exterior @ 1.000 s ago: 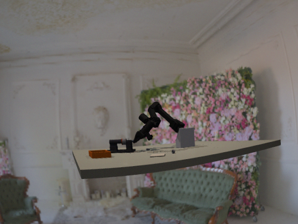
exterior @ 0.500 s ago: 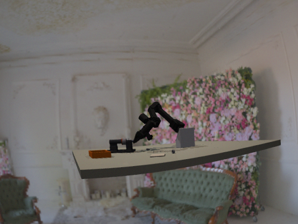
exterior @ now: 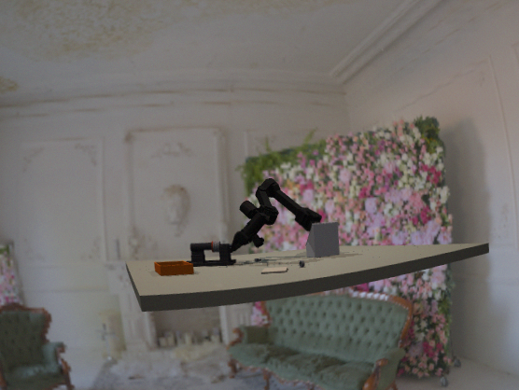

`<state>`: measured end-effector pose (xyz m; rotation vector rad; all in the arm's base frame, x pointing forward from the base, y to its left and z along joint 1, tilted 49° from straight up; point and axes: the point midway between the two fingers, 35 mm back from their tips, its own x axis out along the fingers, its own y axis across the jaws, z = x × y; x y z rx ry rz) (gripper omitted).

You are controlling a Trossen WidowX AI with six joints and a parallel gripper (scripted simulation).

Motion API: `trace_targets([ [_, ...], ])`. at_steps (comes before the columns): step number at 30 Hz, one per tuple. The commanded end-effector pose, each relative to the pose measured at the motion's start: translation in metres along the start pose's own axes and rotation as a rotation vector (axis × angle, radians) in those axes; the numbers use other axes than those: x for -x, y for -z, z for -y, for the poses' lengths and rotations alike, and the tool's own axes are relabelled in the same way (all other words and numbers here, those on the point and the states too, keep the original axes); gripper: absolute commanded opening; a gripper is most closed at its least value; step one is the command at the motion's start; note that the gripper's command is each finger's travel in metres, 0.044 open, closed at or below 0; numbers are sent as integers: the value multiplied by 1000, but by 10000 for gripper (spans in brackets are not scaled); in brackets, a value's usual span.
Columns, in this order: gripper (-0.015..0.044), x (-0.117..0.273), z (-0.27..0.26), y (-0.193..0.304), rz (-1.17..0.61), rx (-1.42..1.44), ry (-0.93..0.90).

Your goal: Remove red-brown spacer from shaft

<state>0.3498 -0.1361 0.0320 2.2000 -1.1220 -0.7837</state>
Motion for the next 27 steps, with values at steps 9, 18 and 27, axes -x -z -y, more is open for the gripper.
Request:
trace_targets([
  [9, 440, -2, 1, 4, -7, -3, 2],
  [18, 440, -2, 1, 4, -7, -3, 2],
  [27, 440, -3, 2, 6, -7, -4, 2],
])
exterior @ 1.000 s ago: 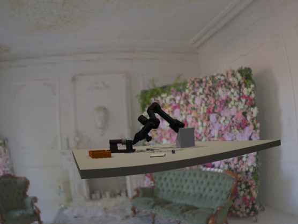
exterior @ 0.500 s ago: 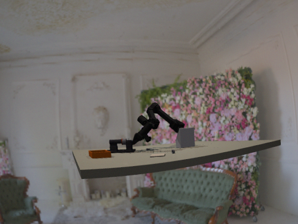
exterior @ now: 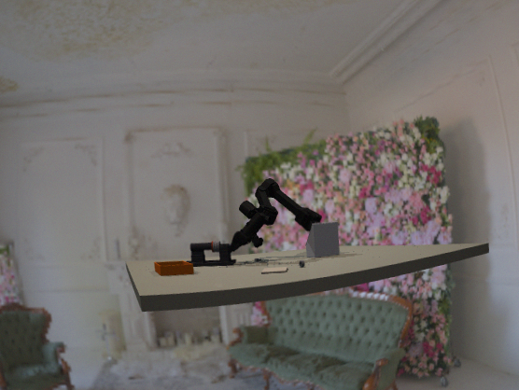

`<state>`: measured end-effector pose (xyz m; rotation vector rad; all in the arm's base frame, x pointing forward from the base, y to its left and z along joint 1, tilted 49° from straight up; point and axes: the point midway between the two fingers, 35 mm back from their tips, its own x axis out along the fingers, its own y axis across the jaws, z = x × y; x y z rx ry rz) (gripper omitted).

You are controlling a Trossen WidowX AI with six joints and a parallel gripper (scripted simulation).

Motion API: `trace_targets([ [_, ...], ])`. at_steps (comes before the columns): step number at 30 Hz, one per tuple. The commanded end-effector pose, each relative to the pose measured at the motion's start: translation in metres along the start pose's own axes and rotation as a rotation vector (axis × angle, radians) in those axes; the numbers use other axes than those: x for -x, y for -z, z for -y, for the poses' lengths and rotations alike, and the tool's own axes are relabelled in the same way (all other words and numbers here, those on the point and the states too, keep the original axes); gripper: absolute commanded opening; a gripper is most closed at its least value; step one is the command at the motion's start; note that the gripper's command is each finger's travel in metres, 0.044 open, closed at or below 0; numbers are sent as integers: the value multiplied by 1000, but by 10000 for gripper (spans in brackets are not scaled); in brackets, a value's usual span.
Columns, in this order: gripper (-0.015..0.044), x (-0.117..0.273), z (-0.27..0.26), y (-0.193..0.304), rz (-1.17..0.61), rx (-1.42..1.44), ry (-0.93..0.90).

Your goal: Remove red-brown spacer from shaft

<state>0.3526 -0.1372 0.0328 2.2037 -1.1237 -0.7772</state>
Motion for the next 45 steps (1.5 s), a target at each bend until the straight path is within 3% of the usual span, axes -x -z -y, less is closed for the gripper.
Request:
trace_targets([
  [1, 440, -1, 2, 4, -4, 1, 3],
  [2, 440, -1, 2, 4, -4, 1, 3],
  [18, 20, 0, 1, 0, 0, 2, 2],
  [21, 0, 0, 1, 0, 0, 2, 2],
  [45, 0, 8, 1, -8, -3, 1, 3],
])
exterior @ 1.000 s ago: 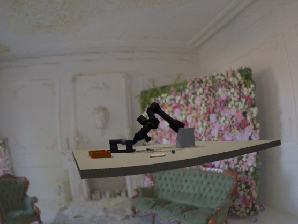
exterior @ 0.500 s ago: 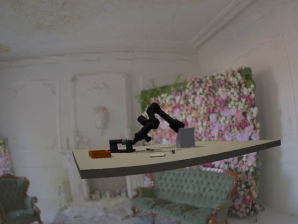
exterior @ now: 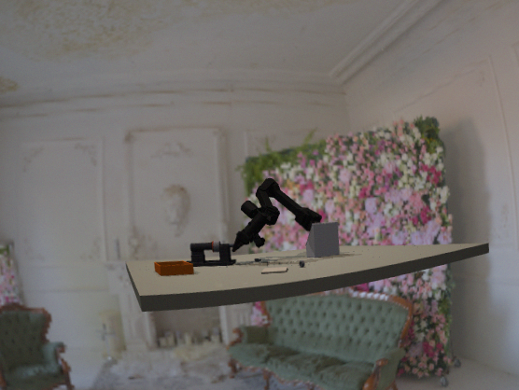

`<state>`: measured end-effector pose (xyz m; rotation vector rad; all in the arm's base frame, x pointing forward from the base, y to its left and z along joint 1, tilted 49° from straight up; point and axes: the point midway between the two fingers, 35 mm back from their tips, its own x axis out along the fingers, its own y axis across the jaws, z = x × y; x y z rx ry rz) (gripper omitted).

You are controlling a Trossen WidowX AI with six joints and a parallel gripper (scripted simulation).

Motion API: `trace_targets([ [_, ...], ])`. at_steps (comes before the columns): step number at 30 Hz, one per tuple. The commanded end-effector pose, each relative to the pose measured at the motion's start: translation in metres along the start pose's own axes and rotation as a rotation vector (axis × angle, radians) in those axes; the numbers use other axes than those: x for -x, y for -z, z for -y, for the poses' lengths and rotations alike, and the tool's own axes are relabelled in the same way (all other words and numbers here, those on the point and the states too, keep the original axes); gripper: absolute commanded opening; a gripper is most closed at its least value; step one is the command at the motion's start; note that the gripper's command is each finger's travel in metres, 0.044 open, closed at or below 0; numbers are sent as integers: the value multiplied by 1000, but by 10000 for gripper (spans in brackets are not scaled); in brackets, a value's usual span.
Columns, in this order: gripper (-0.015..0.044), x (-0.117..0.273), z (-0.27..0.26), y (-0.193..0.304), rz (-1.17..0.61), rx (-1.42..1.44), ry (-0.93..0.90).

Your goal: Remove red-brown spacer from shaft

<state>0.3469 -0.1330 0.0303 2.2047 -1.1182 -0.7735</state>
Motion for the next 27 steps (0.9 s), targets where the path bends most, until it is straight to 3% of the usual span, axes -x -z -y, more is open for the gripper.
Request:
trace_targets([
  [1, 0, 3, 0, -4, 1, 0, 1],
  [27, 0, 5, 0, -6, 1, 0, 1],
])
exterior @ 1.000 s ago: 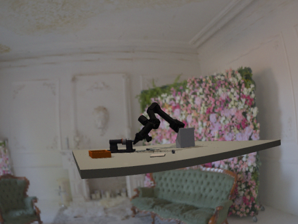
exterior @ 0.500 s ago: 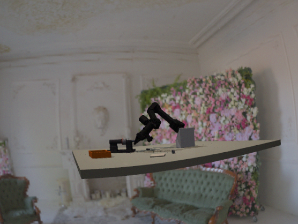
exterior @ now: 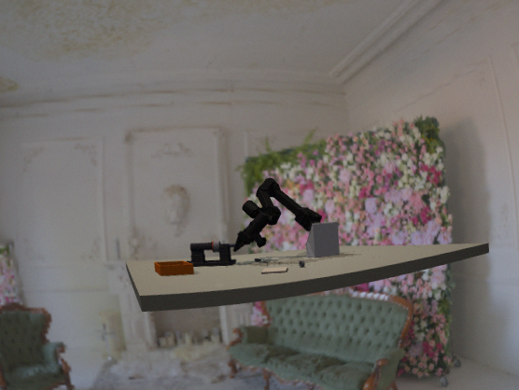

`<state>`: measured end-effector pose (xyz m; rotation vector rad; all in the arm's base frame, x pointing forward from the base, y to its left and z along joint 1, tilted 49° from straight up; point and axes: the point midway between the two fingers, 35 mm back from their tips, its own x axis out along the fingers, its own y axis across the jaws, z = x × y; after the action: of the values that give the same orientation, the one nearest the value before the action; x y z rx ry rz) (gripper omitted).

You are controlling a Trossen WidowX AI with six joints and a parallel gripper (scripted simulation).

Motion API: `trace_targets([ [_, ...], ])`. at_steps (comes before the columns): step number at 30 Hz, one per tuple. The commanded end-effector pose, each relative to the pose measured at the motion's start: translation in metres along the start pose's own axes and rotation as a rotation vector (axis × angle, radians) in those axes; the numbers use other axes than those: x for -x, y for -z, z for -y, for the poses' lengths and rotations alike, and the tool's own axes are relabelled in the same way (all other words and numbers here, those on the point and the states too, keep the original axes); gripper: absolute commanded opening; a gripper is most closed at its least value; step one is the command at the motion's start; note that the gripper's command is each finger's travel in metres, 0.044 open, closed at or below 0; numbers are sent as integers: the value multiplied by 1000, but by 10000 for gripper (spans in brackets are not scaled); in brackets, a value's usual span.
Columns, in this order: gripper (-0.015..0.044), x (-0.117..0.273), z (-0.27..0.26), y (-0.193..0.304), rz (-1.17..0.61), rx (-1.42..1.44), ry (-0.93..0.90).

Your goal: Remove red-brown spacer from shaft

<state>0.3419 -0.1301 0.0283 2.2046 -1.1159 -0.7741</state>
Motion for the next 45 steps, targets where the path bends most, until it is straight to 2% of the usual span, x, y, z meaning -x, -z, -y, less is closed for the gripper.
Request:
trace_targets([
  [1, 0, 1, 0, -2, 2, -2, -1],
  [45, 0, 5, 0, -5, 2, -2, 0],
])
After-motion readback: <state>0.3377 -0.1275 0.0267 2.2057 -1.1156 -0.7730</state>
